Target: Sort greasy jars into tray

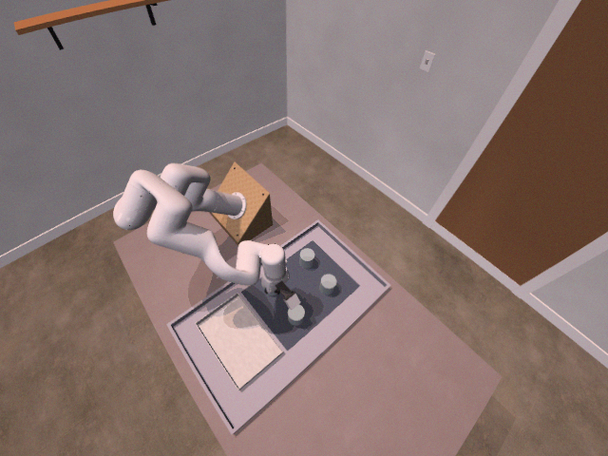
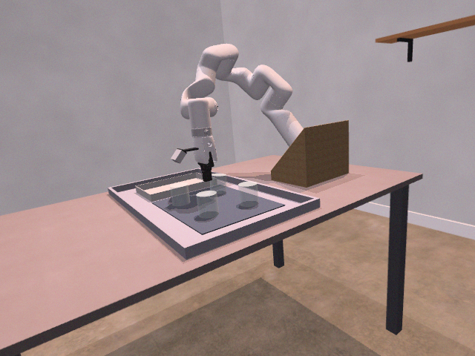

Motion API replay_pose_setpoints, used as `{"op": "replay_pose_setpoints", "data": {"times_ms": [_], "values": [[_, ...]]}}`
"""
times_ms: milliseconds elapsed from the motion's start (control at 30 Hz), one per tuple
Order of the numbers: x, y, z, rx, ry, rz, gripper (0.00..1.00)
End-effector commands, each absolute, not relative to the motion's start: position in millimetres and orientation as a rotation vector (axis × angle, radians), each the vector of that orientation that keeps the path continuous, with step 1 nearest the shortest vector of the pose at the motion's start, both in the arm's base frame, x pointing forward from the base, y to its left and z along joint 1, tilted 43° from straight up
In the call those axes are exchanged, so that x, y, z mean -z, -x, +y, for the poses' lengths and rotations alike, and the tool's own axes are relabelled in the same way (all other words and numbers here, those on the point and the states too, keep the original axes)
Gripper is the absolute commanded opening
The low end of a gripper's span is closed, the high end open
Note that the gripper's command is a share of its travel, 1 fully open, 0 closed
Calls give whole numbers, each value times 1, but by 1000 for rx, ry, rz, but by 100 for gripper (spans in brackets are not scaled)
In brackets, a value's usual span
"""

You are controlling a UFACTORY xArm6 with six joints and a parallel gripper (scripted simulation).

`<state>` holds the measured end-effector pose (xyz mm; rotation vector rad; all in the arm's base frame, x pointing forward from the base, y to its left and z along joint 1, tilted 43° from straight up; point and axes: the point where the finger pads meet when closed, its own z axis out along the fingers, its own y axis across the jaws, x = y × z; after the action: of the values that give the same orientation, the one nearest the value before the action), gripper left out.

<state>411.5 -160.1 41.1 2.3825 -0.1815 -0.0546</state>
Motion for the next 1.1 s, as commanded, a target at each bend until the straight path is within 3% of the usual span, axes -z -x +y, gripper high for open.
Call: {"op": "replay_pose_setpoints", "data": {"times_ms": [0,1067], "values": [[-40,-422,-163,50,-2383,-181,0],[-37,-433,-167,50,-2383,-181,0]]}}
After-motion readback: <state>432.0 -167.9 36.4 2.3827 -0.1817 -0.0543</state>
